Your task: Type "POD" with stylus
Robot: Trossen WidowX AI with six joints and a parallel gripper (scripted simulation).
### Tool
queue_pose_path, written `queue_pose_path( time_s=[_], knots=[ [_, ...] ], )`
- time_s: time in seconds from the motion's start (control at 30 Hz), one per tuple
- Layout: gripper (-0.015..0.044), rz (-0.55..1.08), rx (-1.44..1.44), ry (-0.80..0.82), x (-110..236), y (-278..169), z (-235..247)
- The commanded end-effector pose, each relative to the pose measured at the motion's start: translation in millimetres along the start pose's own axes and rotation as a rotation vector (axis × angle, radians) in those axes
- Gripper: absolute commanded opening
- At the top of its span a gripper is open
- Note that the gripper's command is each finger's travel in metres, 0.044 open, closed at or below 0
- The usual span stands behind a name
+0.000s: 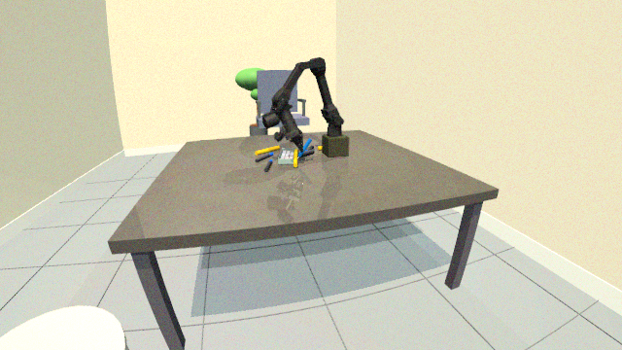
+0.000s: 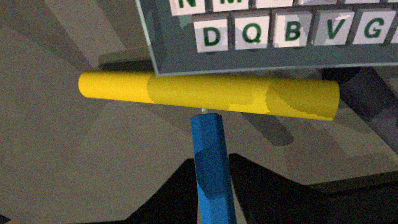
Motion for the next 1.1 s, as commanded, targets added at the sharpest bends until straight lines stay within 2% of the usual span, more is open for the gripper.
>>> queue_pose_path(
  time_s=[0.0, 1.07],
  knots=[
    [0.0, 0.062, -0.1, 0.029, 7.8, 9.2, -6.1],
    [0.0, 0.557, -0.819, 0.395, 85.5, 68.0, -78.3]
  ],
)
Point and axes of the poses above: the point midway between the two fingers, 35 mm back from their tips, its own x axis back along the fingers, its own z axis across the jaws, y = z × x, the point moved 3 cm from there along x, back along the fingers, and after that the axes turned 15 degrees about -x, right-handed, at the moved point
